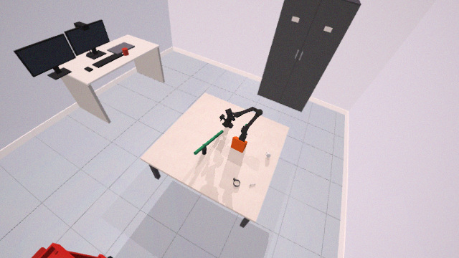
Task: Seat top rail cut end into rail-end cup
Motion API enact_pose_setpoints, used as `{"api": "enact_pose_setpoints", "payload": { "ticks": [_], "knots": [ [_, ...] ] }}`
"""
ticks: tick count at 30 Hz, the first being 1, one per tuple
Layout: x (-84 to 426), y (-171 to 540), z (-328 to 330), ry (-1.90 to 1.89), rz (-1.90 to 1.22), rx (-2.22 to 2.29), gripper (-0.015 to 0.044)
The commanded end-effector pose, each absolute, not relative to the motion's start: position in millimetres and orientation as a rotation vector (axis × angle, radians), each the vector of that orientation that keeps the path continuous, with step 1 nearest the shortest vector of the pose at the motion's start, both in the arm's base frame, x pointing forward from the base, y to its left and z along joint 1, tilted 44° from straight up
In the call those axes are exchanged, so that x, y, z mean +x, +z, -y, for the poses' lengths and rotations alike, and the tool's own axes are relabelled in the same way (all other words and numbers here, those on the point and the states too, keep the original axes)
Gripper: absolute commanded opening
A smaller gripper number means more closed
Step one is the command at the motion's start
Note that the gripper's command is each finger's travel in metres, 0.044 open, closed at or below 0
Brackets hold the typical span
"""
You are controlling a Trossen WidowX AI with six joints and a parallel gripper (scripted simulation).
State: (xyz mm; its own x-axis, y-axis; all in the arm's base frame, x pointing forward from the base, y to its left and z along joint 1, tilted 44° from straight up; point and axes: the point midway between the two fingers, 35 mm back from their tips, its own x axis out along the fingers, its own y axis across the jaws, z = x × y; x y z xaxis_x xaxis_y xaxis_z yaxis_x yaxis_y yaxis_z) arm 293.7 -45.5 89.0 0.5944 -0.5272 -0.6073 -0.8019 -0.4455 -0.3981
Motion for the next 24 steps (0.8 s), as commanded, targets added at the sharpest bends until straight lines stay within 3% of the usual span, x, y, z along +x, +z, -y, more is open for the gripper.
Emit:
{"api": "enact_pose_setpoints", "payload": {
  "ticks": [1, 9, 24],
  "knots": [
    [294.4, 93.2, 33.5, 0.514, -1.039, -2.153, 0.0440],
    [291.4, 89.2, 25.0, 0.506, -1.042, -2.115, 0.0440],
    [278.3, 76.7, -68.9, 0.026, -1.033, -1.231, 0.0440]
  ]
}}
